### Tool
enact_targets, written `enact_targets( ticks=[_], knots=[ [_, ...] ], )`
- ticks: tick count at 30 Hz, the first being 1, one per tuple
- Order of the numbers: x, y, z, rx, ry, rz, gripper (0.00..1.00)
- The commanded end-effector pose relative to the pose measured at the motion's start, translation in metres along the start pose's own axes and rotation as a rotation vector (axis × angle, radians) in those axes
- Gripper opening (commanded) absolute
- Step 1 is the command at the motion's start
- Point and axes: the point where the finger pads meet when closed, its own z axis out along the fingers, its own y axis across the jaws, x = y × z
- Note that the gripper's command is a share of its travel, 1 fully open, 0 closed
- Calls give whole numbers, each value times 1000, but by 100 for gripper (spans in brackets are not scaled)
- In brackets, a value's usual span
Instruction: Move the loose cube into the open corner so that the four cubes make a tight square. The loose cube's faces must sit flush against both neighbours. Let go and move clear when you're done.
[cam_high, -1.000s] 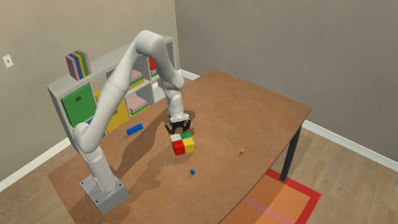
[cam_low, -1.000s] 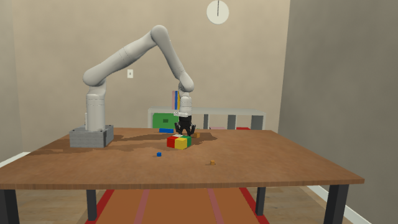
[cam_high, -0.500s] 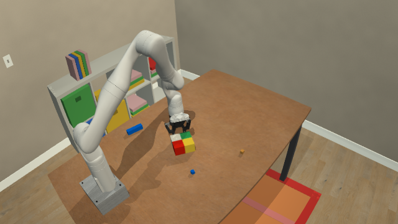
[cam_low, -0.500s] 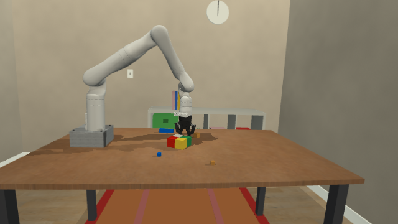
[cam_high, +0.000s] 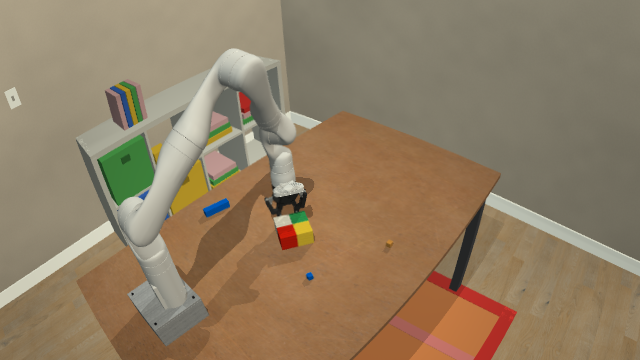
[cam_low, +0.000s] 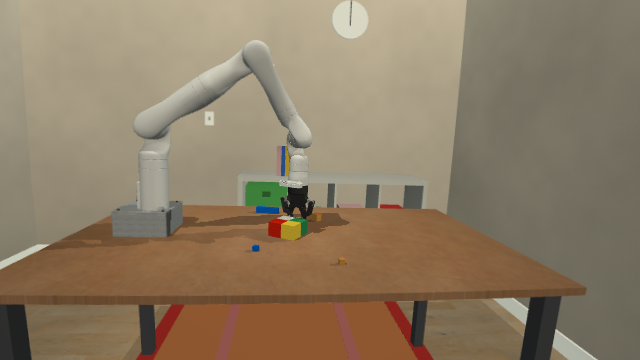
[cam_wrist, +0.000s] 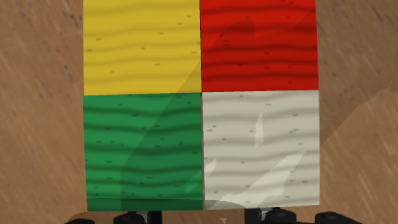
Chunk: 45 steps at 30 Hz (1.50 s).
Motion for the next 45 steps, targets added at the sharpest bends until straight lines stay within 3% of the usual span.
enact_targets(
  ticks=[1,31,45],
  knots=[
    [1,-1,-1,1,0,1,55],
    [-9,-1,-4,1,0,1,55],
    [-9,-1,-32,1,0,1,55]
  ],
)
